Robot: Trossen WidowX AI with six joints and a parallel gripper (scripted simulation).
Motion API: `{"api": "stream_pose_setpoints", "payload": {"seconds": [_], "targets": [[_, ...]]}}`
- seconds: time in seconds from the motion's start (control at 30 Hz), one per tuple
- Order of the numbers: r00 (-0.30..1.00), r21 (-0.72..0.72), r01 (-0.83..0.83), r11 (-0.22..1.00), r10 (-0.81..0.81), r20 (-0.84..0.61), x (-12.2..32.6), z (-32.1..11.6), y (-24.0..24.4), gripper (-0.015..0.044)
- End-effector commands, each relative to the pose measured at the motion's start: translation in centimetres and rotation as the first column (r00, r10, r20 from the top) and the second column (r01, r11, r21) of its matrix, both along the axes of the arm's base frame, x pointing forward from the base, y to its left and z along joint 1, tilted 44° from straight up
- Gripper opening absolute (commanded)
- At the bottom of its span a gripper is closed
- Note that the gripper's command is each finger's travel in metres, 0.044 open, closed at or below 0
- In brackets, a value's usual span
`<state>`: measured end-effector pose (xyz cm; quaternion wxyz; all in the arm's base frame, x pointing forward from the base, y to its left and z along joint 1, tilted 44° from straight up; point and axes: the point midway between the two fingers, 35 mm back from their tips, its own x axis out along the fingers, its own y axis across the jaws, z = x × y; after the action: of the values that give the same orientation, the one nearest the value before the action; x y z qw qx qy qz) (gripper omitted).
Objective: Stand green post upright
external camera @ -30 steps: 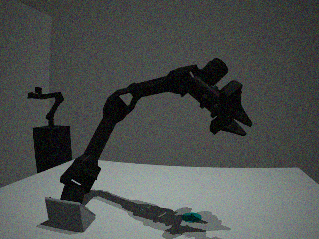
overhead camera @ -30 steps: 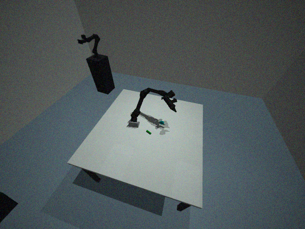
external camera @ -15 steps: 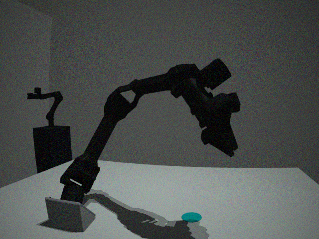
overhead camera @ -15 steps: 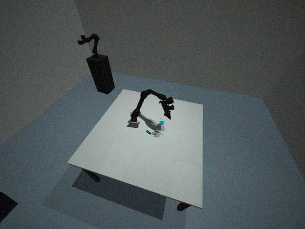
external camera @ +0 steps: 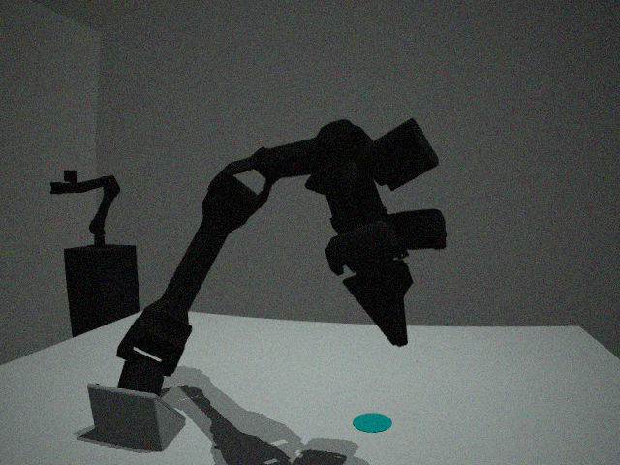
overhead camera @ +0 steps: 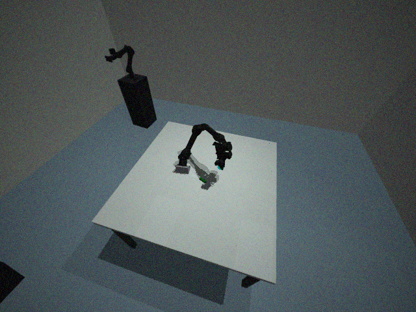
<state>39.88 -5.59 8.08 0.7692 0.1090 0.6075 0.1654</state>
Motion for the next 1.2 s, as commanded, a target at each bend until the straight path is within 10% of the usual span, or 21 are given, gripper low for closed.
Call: {"api": "stream_pose_setpoints", "payload": {"seconds": [0.0,1.17], "targets": [[0.996,0.036,0.016,0.999,-0.013,-0.090,-1.9,-1.9,-0.5,0.0233],[0.836,0.259,0.213,0.942,-0.038,-0.548,-13.2,-7.2,-2.6,0.0233]]}}
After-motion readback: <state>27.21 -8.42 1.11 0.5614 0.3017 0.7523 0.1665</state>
